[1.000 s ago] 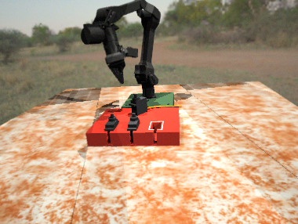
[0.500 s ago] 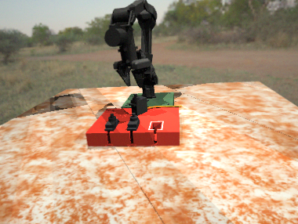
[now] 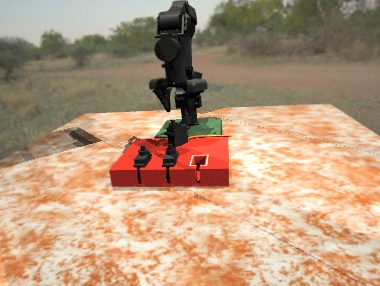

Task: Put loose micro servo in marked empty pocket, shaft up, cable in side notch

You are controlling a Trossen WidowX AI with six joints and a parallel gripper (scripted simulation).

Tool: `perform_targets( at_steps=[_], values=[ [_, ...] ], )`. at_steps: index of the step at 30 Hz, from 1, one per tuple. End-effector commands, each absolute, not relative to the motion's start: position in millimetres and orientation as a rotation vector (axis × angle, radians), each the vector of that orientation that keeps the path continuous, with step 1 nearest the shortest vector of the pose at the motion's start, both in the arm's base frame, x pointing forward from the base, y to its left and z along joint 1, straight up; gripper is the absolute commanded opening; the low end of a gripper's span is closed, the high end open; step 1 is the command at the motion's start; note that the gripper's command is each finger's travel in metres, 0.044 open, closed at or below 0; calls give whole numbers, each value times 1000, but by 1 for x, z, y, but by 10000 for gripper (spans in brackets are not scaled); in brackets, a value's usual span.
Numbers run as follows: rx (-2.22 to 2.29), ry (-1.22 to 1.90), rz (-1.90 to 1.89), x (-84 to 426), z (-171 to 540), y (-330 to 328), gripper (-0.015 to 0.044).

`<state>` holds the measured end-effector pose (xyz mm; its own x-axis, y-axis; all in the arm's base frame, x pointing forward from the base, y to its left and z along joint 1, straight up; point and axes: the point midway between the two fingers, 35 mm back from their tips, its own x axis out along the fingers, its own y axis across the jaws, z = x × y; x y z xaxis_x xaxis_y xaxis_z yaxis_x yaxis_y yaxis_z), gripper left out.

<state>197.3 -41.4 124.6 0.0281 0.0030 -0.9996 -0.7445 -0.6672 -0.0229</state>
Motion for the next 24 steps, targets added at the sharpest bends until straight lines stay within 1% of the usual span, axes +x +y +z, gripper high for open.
perform_targets(
  at_steps=[1,4,24],
  values=[
    [-1747,756,1711,197,112,-41,440],
    [-1747,756,1711,197,101,-41,440],
    [-1747,756,1711,198,80,-41,440]
  ],
)
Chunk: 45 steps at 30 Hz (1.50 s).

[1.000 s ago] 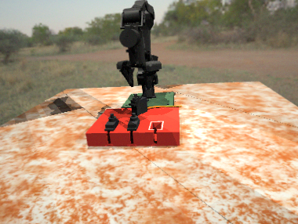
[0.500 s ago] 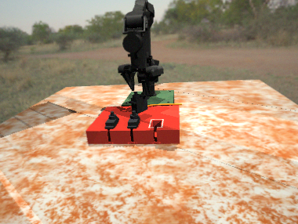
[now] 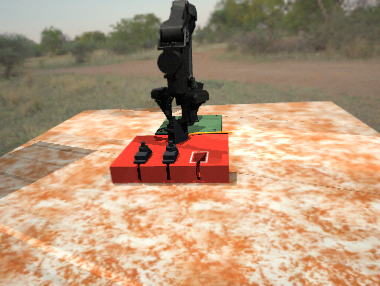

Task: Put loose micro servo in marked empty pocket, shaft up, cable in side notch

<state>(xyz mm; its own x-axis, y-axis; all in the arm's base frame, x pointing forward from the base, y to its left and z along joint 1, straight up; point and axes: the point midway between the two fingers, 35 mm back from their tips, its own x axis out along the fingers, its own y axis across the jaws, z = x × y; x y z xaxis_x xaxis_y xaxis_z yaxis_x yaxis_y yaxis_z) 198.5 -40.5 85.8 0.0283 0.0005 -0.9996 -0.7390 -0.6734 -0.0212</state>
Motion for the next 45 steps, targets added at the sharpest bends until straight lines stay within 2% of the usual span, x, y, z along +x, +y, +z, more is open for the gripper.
perform_targets(
  at_steps=[1,13,18,21,29,45],
  values=[
    [-1747,756,1711,198,80,-41,414],
    [-1747,756,1711,198,80,-41,99],
    [-1747,756,1711,198,80,-41,65],
    [-1747,756,1711,198,85,-41,0],
    [-1746,756,1712,191,110,-39,0],
    [-1746,756,1712,187,110,-38,0]
  ],
)
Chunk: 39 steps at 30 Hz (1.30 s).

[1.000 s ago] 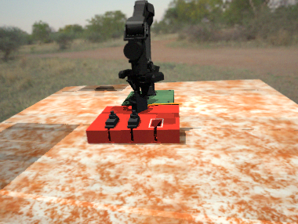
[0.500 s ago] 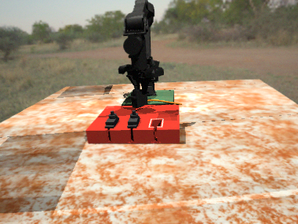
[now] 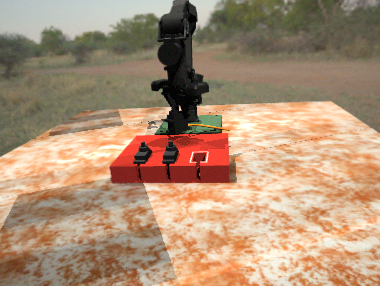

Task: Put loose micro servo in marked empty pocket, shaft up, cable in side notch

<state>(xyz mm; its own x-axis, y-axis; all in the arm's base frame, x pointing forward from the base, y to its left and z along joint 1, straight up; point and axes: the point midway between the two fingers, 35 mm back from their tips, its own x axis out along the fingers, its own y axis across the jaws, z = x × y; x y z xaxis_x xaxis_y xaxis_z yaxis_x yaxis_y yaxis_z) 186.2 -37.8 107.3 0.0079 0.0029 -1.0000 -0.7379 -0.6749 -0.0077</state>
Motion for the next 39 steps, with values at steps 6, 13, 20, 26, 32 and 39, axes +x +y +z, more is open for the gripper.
perform_targets(
  at_steps=[6,13,20,26,32,39],
  values=[
    [-1748,755,1710,205,111,-43,0],
    [-1750,755,1708,233,111,-51,0],
    [-1750,755,1707,239,111,-52,0],
    [-1749,753,1707,242,111,-35,0],
    [-1748,750,1707,247,112,-11,0],
    [-1747,747,1707,252,112,15,0]
  ],
)
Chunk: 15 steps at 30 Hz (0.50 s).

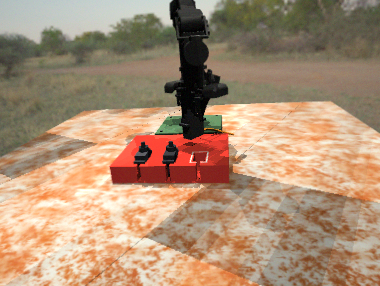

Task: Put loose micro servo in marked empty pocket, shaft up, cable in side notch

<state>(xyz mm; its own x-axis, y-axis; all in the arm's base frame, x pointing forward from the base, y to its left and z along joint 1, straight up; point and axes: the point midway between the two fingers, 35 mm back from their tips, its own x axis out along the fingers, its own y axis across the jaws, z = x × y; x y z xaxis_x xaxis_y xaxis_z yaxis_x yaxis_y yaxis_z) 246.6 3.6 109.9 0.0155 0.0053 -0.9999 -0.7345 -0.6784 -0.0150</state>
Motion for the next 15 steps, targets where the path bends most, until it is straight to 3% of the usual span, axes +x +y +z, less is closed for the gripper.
perform_targets(
  at_steps=[1,15],
  values=[
    [-1747,747,1707,252,112,15,0],
    [-1497,986,1463,252,112,15,0]
  ],
)
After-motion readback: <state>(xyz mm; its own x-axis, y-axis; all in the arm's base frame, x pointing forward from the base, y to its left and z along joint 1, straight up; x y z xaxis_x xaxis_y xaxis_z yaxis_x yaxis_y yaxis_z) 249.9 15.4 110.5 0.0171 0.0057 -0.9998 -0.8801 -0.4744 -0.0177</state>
